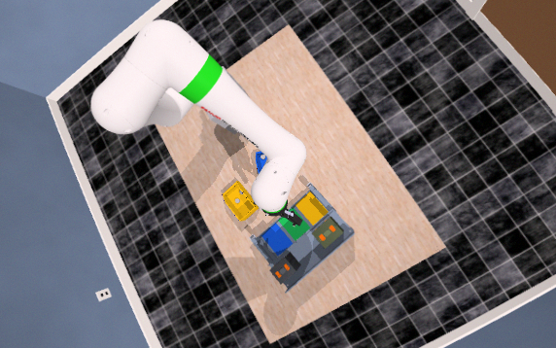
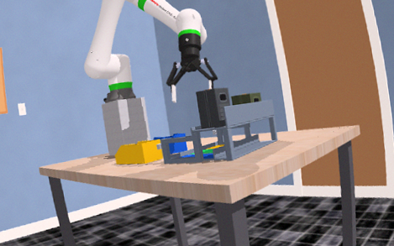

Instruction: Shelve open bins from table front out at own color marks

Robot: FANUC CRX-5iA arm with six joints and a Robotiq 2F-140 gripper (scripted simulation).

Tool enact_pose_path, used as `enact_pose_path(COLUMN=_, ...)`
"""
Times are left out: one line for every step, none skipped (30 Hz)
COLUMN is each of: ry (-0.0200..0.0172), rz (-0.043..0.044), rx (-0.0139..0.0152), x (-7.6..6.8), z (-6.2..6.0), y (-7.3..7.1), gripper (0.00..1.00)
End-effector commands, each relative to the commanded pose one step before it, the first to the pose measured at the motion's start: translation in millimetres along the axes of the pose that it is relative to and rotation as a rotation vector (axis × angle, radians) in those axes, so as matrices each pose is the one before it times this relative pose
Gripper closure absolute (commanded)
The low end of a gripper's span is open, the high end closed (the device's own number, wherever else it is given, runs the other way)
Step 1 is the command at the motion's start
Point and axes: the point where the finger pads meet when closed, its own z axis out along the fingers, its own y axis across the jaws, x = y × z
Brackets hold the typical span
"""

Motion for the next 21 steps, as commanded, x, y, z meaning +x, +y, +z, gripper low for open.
enact_pose_path(ry=0.04104, rz=-0.14118, rx=0.08044, x=13.95, z=-10.10, y=-29.40, gripper=0.00)
enact_pose_path(ry=0.00747, rz=-0.02299, rx=0.01133, x=2.48, z=-1.74, y=-4.65, gripper=0.00)
enact_pose_path(ry=0.00291, rz=-0.00889, rx=0.00434, x=0.98, z=-0.66, y=-1.79, gripper=0.00)
enact_pose_path(ry=0.00044, rz=-0.00134, rx=0.00065, x=0.15, z=-0.10, y=-0.27, gripper=0.00)
enact_pose_path(ry=0.00000, rz=0.00000, rx=0.00000, x=0.00, z=0.00, y=0.00, gripper=0.00)
enact_pose_path(ry=0.00000, rz=0.00000, rx=0.00000, x=0.00, z=0.00, y=0.00, gripper=0.00)
enact_pose_path(ry=0.00000, rz=0.00000, rx=0.00000, x=0.00, z=0.00, y=0.00, gripper=0.00)
enact_pose_path(ry=0.00000, rz=0.00000, rx=0.00000, x=0.00, z=0.00, y=0.00, gripper=0.00)
enact_pose_path(ry=0.00000, rz=0.00000, rx=0.00000, x=0.00, z=0.00, y=0.00, gripper=0.00)
enact_pose_path(ry=0.00000, rz=0.00000, rx=0.00000, x=0.00, z=0.00, y=0.00, gripper=0.00)
enact_pose_path(ry=0.00000, rz=0.00000, rx=0.00000, x=0.00, z=0.00, y=0.00, gripper=0.00)
enact_pose_path(ry=0.00000, rz=-0.00006, rx=0.00006, x=0.01, z=0.00, y=-0.01, gripper=0.00)
enact_pose_path(ry=0.00000, rz=-0.00003, rx=0.00003, x=0.01, z=0.00, y=0.00, gripper=0.00)
enact_pose_path(ry=0.00000, rz=-0.00002, rx=0.00002, x=0.00, z=0.00, y=0.00, gripper=0.00)
enact_pose_path(ry=0.00000, rz=-0.00001, rx=0.00001, x=0.00, z=0.00, y=0.00, gripper=0.00)
enact_pose_path(ry=0.00000, rz=0.00000, rx=0.00000, x=0.00, z=0.00, y=0.00, gripper=0.00)
enact_pose_path(ry=0.00000, rz=0.00000, rx=0.00000, x=0.00, z=0.00, y=0.00, gripper=0.00)
enact_pose_path(ry=0.00000, rz=0.00001, rx=-0.00001, x=0.00, z=0.00, y=0.00, gripper=0.00)
enact_pose_path(ry=0.00000, rz=0.00001, rx=-0.00001, x=0.00, z=0.00, y=0.00, gripper=0.00)
enact_pose_path(ry=0.00000, rz=0.00001, rx=-0.00001, x=0.00, z=0.00, y=0.00, gripper=0.00)
enact_pose_path(ry=0.00000, rz=0.00001, rx=-0.00001, x=0.00, z=0.00, y=0.00, gripper=0.00)
